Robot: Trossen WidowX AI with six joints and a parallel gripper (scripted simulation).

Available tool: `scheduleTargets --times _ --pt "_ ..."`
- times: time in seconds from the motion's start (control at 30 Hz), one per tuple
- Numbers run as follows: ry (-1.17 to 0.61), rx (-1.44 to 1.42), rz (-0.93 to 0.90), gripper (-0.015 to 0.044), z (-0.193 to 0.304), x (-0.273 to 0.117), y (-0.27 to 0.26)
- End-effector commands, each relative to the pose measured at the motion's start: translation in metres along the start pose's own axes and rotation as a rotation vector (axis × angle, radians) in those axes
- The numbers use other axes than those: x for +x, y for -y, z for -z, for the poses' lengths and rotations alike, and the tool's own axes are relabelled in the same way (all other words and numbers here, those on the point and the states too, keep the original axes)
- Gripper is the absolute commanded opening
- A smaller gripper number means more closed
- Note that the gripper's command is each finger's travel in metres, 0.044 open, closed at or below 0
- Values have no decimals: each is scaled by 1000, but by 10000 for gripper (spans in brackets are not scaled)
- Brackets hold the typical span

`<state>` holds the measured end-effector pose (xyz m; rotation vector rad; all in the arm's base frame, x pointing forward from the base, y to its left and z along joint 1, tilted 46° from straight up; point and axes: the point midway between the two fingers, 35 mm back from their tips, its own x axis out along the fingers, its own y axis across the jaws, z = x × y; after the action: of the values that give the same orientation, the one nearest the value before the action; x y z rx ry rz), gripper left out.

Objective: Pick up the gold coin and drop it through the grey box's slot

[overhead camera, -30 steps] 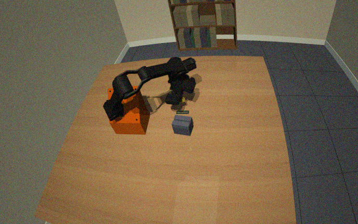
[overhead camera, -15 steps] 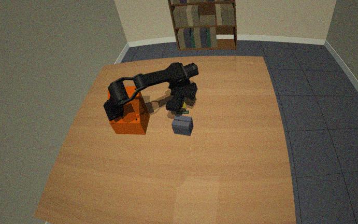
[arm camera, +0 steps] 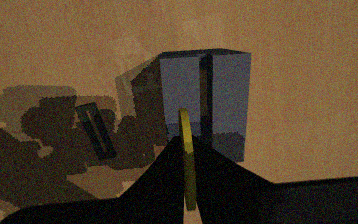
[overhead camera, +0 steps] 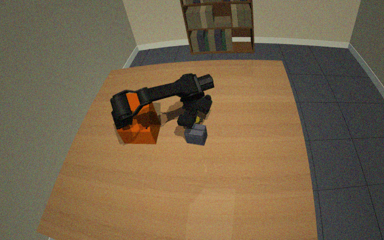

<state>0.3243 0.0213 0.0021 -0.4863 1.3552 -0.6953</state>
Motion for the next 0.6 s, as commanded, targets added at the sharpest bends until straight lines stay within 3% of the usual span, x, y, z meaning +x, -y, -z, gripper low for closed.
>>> scheduleTargets --times 0.0,0.57 --pt "-8 -6 9 0 0 3 10" --pt "0 2 4 0 -3 1 15"
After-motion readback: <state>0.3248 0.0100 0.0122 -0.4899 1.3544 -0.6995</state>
